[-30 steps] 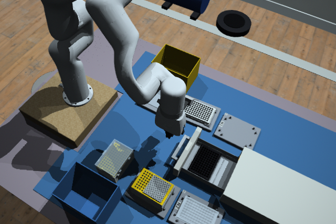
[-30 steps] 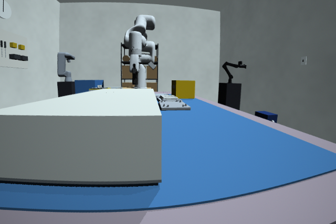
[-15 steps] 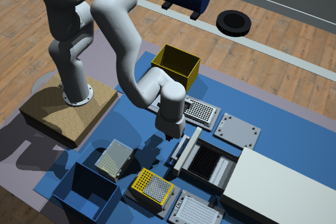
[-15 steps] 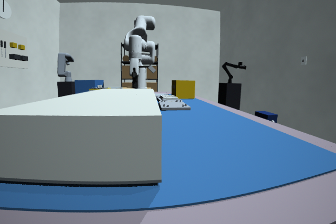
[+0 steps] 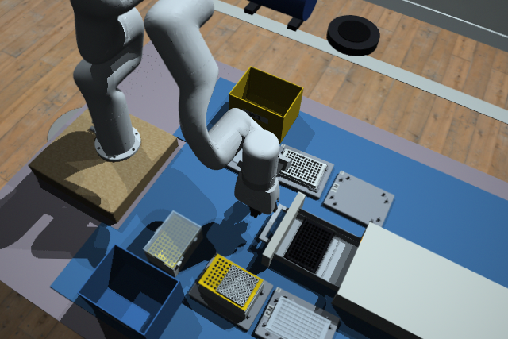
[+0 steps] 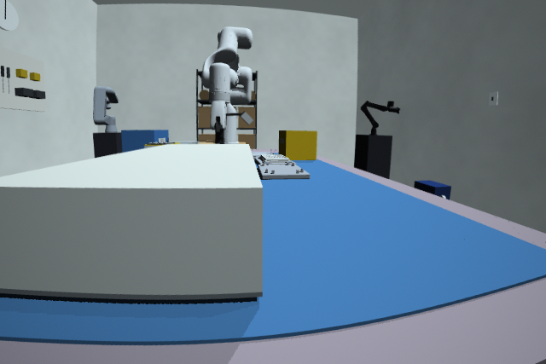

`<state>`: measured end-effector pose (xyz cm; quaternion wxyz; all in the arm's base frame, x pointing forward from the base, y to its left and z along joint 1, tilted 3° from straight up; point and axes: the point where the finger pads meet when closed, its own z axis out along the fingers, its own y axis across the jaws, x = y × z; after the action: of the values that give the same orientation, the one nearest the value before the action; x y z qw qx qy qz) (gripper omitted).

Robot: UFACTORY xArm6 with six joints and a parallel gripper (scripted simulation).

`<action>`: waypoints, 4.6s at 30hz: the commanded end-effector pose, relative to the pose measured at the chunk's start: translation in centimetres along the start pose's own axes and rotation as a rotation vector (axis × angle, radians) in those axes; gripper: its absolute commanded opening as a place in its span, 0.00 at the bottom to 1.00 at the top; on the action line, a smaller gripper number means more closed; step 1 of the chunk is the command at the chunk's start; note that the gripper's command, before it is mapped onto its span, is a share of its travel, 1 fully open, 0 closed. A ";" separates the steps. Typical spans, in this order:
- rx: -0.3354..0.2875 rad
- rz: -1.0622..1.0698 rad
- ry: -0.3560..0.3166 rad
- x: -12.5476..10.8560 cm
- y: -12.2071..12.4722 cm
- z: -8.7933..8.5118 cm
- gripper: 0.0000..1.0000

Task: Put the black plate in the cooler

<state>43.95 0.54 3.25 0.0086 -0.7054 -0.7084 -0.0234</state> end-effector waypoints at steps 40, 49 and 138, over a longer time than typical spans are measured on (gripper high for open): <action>-0.003 0.000 0.000 0.0 3.3 1.9 0.00; -0.003 0.000 0.000 0.0 4.1 1.9 0.00; -0.004 0.000 0.000 0.0 16.7 1.9 0.00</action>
<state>60.12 0.69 1.49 0.0091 -0.7054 -0.7084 -0.0230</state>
